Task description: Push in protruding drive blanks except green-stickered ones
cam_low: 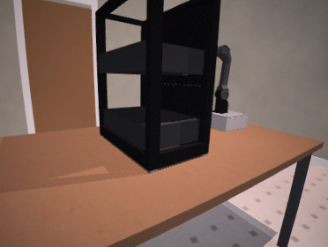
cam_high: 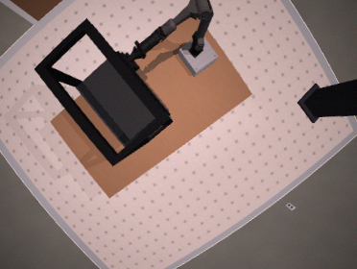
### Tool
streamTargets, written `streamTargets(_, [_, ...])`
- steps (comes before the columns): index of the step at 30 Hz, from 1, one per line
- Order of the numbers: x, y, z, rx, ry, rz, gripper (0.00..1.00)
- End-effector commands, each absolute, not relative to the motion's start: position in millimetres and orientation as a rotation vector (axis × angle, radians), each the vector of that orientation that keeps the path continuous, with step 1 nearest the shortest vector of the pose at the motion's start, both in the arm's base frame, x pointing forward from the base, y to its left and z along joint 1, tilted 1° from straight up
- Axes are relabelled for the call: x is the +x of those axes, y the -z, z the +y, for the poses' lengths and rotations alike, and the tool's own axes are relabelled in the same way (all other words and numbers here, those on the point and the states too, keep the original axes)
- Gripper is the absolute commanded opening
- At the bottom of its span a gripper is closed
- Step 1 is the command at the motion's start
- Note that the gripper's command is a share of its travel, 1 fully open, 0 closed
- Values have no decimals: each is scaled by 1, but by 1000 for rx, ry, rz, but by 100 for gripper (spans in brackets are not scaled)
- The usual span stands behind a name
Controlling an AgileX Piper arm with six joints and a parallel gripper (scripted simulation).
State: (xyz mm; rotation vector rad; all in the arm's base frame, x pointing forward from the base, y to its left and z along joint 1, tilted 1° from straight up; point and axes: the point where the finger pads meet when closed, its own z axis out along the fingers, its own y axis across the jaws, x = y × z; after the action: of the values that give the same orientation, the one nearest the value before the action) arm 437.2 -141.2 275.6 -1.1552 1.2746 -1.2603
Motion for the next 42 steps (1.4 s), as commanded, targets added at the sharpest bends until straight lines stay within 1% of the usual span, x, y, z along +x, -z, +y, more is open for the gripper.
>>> streamTargets(1, [440,-275,-141,-1156,1260,1274,0])
streamTargets(42, [447,-275,-141,-1156,1260,1274,0])
